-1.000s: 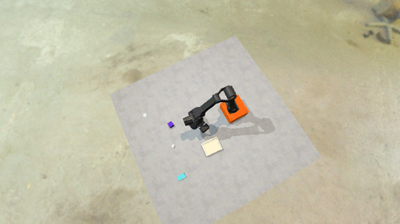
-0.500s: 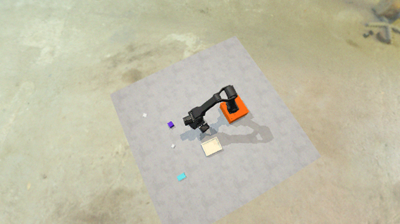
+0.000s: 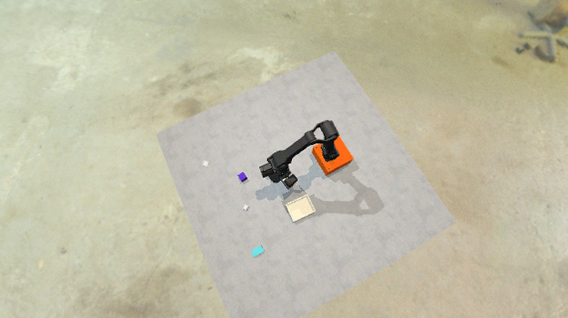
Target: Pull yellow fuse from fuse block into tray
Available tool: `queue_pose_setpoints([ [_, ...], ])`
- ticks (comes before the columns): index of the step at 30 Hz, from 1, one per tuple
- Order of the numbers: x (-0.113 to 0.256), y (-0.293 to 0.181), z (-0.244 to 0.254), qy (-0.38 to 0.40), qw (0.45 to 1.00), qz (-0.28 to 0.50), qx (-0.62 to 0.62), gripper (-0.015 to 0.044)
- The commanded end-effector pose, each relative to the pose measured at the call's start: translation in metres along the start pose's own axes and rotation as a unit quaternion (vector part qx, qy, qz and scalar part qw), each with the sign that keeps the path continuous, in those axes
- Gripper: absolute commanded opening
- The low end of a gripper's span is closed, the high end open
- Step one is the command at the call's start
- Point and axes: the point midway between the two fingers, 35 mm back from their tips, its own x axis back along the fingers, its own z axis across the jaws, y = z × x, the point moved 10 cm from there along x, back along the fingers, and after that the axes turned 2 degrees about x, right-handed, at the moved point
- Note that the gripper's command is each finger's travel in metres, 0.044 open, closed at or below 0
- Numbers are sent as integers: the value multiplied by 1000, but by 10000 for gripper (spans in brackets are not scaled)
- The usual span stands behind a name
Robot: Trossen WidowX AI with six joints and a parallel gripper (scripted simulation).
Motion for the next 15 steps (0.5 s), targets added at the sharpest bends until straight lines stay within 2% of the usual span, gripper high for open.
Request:
queue_pose_setpoints([
  [1,8,1,0,1,1000,-6,1,0],
  [9,14,2,1,1,1000,-6,1,0],
  [15,15,15,25,2,1000,-7,1,0],
])
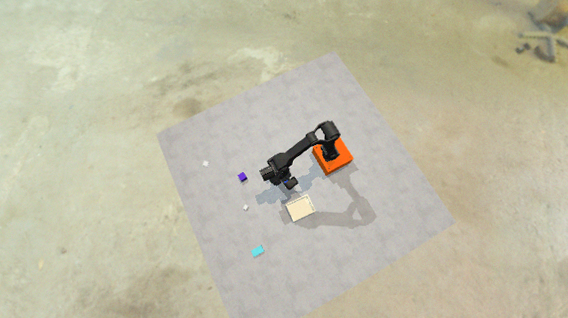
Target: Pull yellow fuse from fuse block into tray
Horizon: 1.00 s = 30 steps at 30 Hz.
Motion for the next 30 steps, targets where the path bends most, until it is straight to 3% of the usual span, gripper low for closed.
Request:
queue_pose_setpoints([
  [1,2,9,16,3,1000,-4,2,0],
  [30,5,33,170,10,1000,-5,2,0],
])
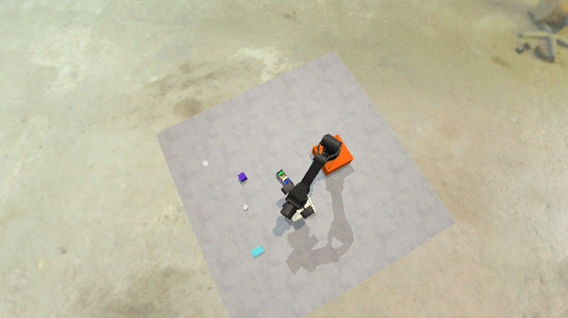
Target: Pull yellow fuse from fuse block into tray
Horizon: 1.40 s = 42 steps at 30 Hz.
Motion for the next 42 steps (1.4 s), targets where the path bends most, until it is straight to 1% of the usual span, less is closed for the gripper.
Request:
queue_pose_setpoints([
  [1,1,-1,20,4,1000,-1,0,0],
  [7,0,-2,29,5,1000,-1,0,0],
  [32,-39,-2,29,5,1000,-1,0,0],
  [42,-35,-1,29,3,1000,-2,1,263],
])
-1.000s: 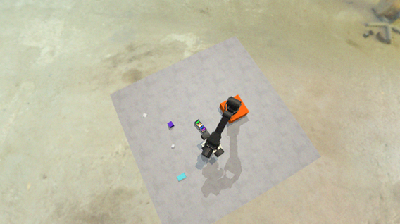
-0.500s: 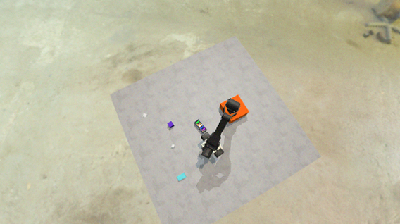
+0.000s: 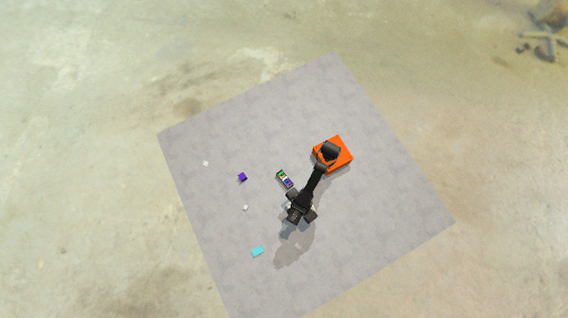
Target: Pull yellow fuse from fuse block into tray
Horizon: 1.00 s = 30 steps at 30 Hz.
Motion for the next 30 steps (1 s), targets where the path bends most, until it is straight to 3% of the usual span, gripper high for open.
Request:
queue_pose_setpoints([
  [1,0,0,0,0,1000,0,0,289],
  [3,3,0,0,0,1000,0,0,330],
  [7,37,0,0,2,1000,1,-2,330],
  [30,36,-1,0,0,1000,1,0,330],
])
